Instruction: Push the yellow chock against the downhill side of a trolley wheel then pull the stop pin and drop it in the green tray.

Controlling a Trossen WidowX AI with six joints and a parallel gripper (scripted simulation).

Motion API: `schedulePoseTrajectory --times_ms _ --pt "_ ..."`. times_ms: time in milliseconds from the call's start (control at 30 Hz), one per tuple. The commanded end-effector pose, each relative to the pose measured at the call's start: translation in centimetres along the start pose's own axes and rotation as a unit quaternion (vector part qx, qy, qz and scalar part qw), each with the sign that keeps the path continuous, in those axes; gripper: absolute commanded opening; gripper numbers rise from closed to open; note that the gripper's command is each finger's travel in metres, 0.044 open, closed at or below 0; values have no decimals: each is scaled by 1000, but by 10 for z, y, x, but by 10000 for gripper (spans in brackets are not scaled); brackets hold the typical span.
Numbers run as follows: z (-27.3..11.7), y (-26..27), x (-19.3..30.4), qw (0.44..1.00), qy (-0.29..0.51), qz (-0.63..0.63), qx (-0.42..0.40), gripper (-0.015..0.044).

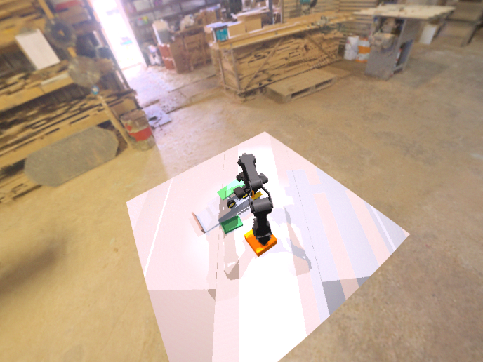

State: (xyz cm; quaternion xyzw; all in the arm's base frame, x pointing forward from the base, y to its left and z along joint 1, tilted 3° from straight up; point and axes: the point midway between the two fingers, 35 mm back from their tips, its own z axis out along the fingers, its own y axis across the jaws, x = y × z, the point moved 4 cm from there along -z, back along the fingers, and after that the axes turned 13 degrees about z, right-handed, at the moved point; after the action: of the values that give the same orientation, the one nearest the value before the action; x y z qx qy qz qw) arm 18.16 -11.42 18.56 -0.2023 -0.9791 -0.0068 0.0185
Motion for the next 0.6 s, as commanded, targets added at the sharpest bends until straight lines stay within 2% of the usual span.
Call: schedulePoseTrajectory --times_ms 0,567 --pt "1 14 1 1000 -3 2 -3 0" --pt "4 70 -2 1000 -3 2 -6 0"
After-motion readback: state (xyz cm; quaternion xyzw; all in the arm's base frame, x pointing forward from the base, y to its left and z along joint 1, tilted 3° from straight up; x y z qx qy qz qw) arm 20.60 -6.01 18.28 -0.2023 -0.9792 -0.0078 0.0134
